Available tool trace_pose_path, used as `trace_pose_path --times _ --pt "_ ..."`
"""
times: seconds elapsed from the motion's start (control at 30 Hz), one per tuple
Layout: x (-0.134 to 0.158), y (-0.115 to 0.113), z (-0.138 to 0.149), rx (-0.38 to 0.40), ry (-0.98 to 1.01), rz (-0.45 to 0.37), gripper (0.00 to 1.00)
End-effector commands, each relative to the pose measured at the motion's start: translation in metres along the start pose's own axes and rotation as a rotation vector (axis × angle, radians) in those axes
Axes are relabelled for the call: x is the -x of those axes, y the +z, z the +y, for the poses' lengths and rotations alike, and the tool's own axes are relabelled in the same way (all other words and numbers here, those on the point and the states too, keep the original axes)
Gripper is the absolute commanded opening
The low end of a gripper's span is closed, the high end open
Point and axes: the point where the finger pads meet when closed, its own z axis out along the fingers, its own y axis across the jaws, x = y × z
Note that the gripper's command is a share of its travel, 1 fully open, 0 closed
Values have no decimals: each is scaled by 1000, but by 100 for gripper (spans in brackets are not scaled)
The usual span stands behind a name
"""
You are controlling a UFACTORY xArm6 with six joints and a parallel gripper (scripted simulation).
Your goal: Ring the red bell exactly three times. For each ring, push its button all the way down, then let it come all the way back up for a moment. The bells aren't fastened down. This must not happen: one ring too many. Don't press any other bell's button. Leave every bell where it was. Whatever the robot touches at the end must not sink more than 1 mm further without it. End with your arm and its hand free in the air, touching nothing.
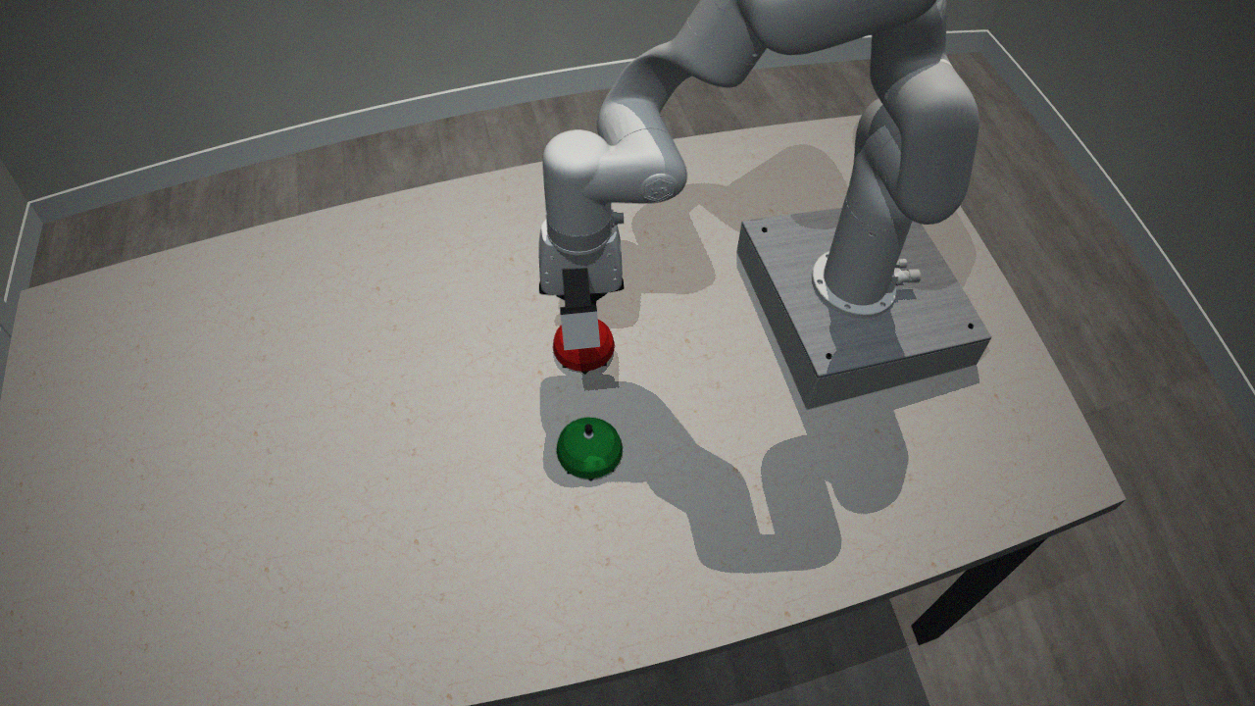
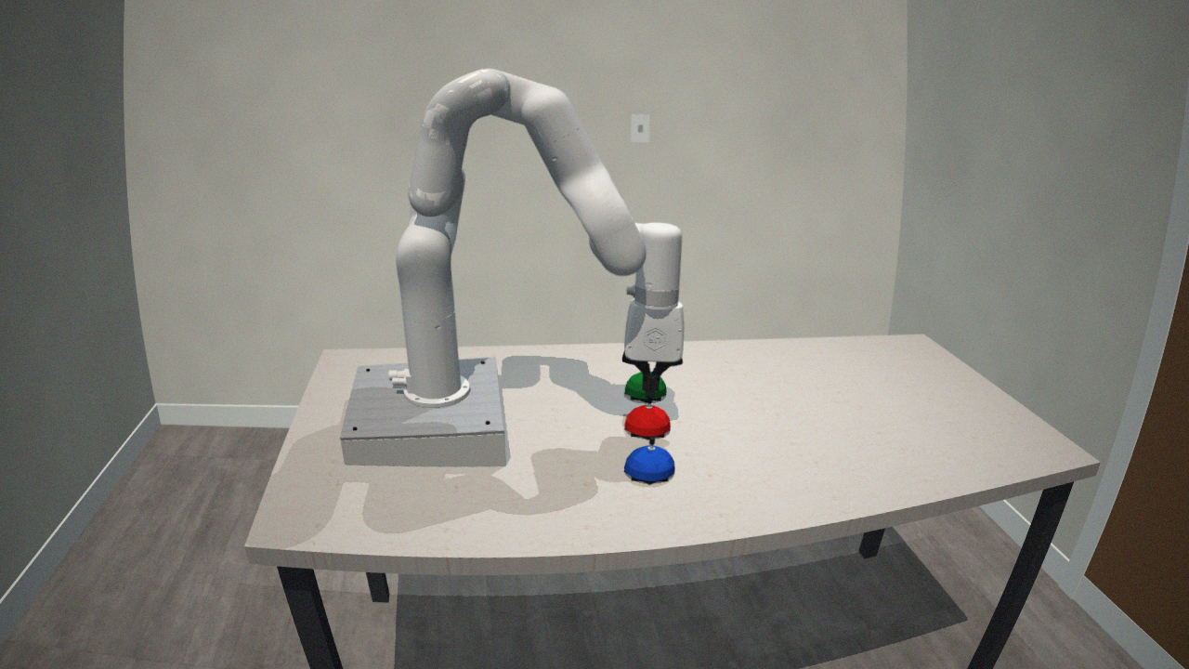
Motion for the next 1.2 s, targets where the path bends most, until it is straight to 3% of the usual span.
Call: trace_pose_path --times 0.0,1.17 --pt "0 -1 1 4 0 1 0" --pt "0 12 2 4 0 1 0"
